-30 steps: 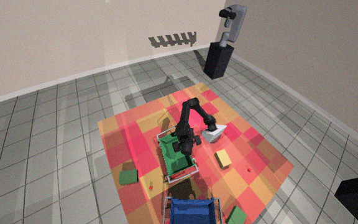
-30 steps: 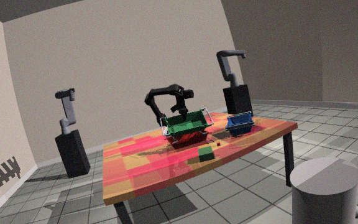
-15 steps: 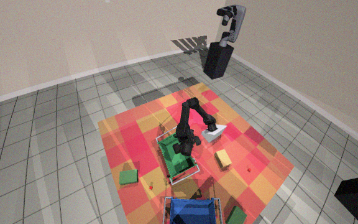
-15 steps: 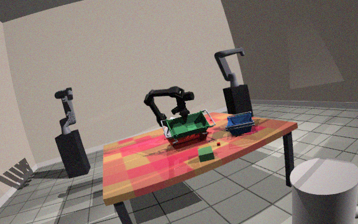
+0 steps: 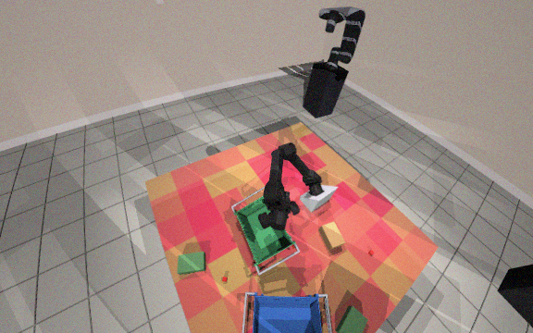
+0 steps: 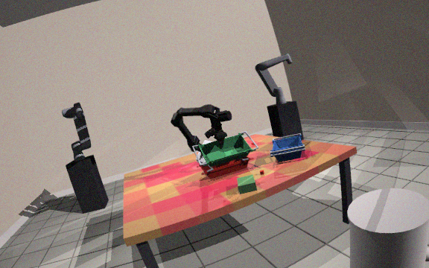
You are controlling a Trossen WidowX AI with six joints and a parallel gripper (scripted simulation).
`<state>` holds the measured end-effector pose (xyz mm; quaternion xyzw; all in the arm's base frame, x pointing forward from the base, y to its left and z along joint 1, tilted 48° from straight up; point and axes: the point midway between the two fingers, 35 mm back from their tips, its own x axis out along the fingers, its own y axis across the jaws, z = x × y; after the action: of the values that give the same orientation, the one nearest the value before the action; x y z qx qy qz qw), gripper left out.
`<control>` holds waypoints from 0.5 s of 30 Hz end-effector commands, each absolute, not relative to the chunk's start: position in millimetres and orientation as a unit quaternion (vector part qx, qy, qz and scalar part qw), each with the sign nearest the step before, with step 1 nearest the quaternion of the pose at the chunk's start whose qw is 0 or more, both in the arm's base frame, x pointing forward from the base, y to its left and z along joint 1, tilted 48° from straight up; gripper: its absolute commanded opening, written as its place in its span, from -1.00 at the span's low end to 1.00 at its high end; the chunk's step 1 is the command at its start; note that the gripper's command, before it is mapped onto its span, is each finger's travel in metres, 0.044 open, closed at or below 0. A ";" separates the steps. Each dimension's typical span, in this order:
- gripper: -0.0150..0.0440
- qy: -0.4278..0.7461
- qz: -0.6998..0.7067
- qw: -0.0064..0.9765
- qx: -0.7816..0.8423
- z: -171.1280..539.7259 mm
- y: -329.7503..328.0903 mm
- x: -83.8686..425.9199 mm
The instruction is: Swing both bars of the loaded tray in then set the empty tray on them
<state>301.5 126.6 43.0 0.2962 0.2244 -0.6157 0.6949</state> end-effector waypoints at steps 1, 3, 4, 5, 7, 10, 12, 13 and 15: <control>-0.49 0.230 -0.613 0.696 0.293 43.3 121.7 298.2; -0.49 0.231 -0.613 0.697 0.293 42.7 120.6 297.6; -0.49 0.231 -0.613 0.697 0.293 42.6 120.3 297.4; -0.49 0.231 -0.613 0.697 0.293 42.3 119.7 297.2; -0.49 0.231 -0.613 0.697 0.293 41.6 118.3 296.5; -0.49 0.231 -0.613 0.697 0.292 40.1 115.1 295.1; -0.49 0.231 -0.613 0.697 0.292 39.0 113.0 294.0; -0.49 0.231 -0.613 0.697 0.292 38.7 112.4 293.8; -0.49 0.231 -0.613 0.697 0.292 38.4 111.8 293.5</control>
<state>295.1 116.3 37.5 0.2902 0.2295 -0.6113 0.6996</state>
